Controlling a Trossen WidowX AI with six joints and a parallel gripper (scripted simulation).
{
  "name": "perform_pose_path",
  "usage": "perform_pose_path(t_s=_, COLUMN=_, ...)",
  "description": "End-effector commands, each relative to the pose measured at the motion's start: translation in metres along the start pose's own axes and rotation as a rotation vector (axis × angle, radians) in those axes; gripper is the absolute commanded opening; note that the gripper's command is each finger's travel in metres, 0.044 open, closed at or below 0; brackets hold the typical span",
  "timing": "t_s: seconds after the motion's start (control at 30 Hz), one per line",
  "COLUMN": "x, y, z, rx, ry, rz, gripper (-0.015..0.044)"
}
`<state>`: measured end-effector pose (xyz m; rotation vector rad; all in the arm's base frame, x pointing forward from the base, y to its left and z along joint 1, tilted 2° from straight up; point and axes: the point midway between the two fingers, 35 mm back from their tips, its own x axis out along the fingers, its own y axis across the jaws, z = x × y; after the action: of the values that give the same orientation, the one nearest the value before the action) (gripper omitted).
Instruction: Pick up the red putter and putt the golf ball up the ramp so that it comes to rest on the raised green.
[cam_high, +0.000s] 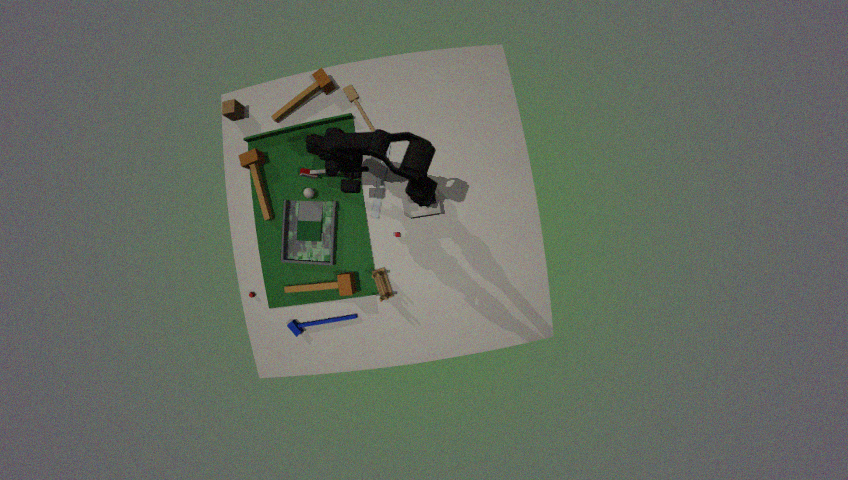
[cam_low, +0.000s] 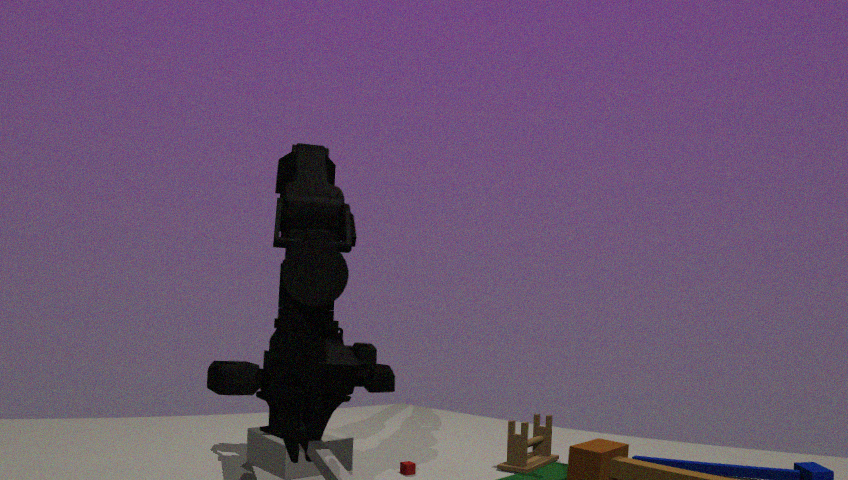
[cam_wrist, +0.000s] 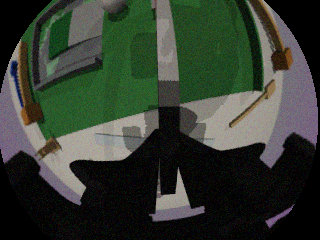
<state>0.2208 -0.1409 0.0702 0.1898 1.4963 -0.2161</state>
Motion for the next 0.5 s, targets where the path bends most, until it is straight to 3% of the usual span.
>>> perform_pose_path(t_s=0.0, x=-0.004, y=0.006, z=-0.001, rx=0.012, ry=-0.009, rz=-0.009, gripper=0.0)
perform_pose_path(t_s=0.47, x=-0.061, y=0.007, z=-0.001, rx=0.012, ry=-0.009, rz=-0.009, gripper=0.0)
